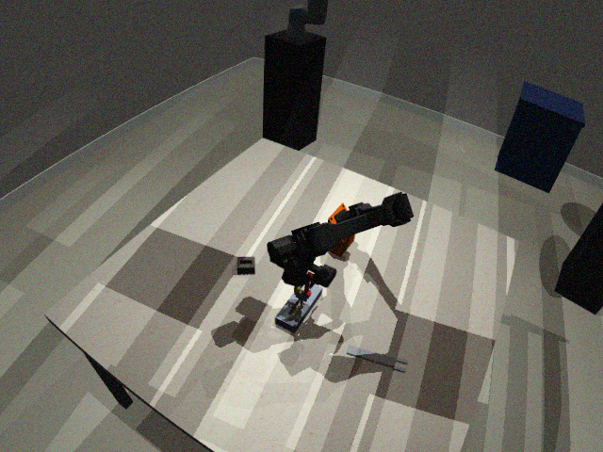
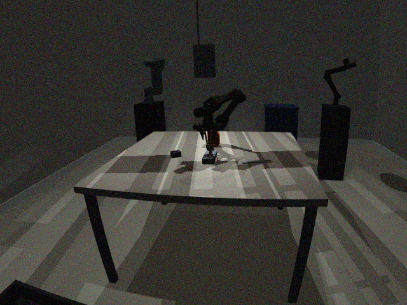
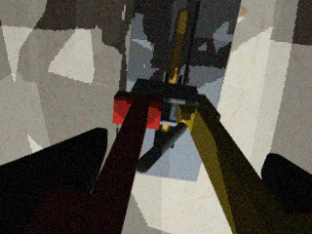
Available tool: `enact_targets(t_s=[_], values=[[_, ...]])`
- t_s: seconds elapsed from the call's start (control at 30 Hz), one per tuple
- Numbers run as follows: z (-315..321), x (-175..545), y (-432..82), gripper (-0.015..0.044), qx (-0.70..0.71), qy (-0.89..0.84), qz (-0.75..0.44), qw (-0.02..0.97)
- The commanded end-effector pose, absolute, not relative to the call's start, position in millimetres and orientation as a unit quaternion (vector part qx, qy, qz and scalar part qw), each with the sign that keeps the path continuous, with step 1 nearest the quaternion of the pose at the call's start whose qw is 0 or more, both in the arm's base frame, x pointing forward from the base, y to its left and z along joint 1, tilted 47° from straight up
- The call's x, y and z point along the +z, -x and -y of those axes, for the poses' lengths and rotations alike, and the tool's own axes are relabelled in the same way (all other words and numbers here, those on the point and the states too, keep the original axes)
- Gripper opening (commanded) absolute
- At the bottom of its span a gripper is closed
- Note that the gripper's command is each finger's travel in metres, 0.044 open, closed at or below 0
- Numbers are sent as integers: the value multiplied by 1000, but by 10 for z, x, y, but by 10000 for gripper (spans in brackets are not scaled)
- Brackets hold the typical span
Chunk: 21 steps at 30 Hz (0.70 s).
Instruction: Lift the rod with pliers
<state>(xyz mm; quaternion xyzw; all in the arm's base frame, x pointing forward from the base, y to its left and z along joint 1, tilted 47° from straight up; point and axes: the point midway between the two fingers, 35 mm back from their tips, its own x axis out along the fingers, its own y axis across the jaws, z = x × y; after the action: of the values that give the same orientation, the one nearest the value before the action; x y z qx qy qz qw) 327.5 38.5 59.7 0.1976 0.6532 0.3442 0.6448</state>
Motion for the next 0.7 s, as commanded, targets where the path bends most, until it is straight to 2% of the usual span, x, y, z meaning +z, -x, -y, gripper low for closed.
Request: enact_targets(t_s=[0.0,0.67], values=[[-393,580,-3282,319,342,-203,-651,647],[-526,456,-3266,316,342,-203,-650,647]])
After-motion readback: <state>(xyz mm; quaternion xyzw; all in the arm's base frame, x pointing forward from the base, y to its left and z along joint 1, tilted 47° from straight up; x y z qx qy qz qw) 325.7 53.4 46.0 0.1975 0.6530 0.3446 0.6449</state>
